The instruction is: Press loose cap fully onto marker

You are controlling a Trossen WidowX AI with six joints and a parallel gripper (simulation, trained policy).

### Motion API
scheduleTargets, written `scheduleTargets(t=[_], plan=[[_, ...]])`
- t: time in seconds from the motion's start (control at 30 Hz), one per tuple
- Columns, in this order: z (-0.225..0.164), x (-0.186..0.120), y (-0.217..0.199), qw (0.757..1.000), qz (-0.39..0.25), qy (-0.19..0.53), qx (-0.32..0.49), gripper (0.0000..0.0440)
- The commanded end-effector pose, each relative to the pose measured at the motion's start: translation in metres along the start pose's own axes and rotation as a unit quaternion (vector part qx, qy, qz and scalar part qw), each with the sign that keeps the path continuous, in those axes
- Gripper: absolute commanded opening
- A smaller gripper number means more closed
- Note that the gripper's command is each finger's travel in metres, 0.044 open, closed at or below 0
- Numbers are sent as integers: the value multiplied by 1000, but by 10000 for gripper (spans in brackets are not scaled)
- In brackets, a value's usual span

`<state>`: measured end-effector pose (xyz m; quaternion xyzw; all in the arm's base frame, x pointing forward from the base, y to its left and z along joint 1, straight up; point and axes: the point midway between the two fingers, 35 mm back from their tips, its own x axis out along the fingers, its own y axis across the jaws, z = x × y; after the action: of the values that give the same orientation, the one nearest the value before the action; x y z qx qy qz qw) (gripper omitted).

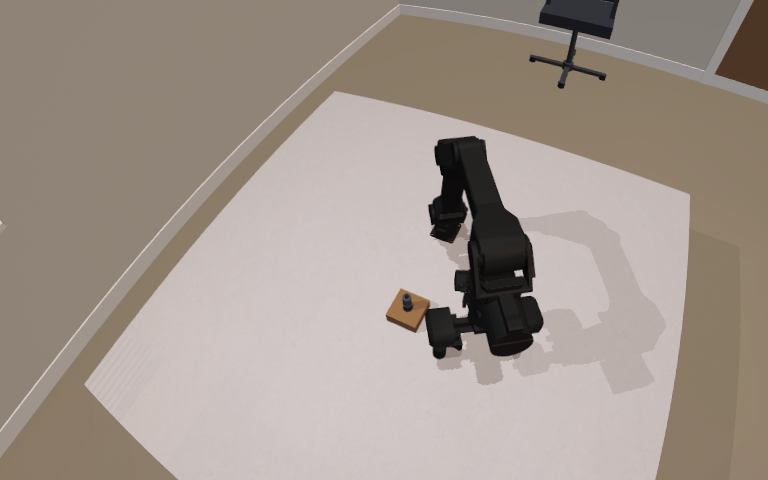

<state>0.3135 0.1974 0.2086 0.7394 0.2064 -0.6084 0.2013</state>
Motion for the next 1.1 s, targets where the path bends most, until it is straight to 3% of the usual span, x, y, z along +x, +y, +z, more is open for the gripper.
scheduleTargets(t=[0.0, 1.07], plan=[[4, 11, 7, 1000, -7, -22, 8, 327], [26, 60, 49, 992, -37, -110, 54, 322]])
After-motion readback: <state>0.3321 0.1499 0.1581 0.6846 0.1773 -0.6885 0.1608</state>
